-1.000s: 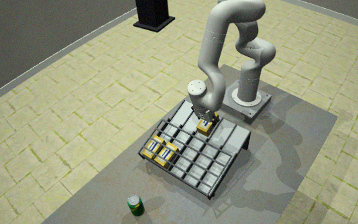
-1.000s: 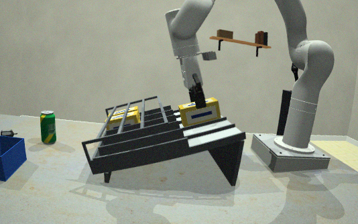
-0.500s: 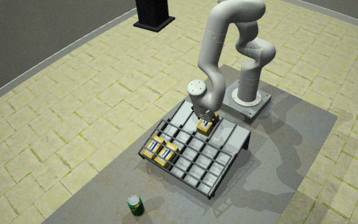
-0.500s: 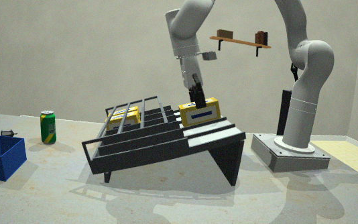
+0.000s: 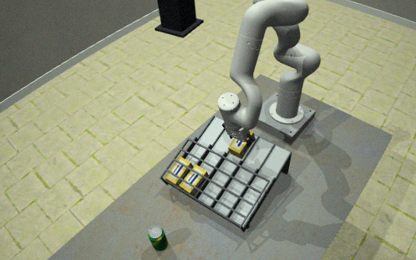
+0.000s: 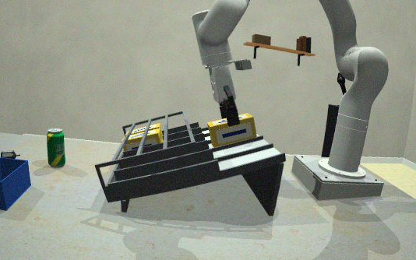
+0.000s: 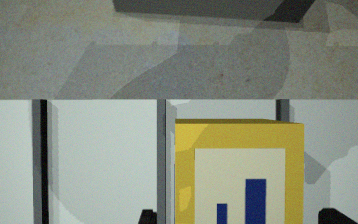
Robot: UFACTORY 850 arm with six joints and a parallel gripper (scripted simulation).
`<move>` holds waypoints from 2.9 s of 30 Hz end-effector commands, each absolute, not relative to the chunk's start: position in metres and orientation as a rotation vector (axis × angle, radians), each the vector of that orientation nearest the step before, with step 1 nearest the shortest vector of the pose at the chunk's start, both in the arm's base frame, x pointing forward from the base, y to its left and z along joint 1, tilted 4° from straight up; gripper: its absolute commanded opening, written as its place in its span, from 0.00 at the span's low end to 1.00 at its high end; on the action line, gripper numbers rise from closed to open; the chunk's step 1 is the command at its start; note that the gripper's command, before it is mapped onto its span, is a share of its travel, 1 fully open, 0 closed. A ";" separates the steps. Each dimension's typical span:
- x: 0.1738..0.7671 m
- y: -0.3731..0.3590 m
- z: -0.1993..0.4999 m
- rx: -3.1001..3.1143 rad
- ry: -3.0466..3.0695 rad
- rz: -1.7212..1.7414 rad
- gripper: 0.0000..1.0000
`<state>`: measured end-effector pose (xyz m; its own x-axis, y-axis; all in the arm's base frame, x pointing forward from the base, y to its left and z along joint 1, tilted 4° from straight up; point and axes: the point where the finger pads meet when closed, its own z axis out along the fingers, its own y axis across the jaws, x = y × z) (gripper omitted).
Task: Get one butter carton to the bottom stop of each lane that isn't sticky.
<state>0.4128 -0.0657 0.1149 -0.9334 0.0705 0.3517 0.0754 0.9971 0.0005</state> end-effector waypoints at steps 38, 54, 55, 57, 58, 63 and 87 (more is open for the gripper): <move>0.404 -0.065 0.089 -0.105 -2.783 -0.019 0.00; 0.414 -0.066 0.116 -0.105 -2.783 -0.019 0.00; 0.414 -0.066 0.116 -0.105 -2.783 -0.019 0.00; 0.414 -0.066 0.116 -0.105 -2.783 -0.019 0.00; 0.414 -0.066 0.116 -0.105 -2.783 -0.019 0.00; 0.414 -0.066 0.116 -0.105 -2.783 -0.019 0.00; 0.437 0.001 0.218 -0.117 -3.077 -0.007 0.00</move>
<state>0.4192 -0.0668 0.2134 -0.9949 0.0750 0.0668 0.0752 0.9972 0.0010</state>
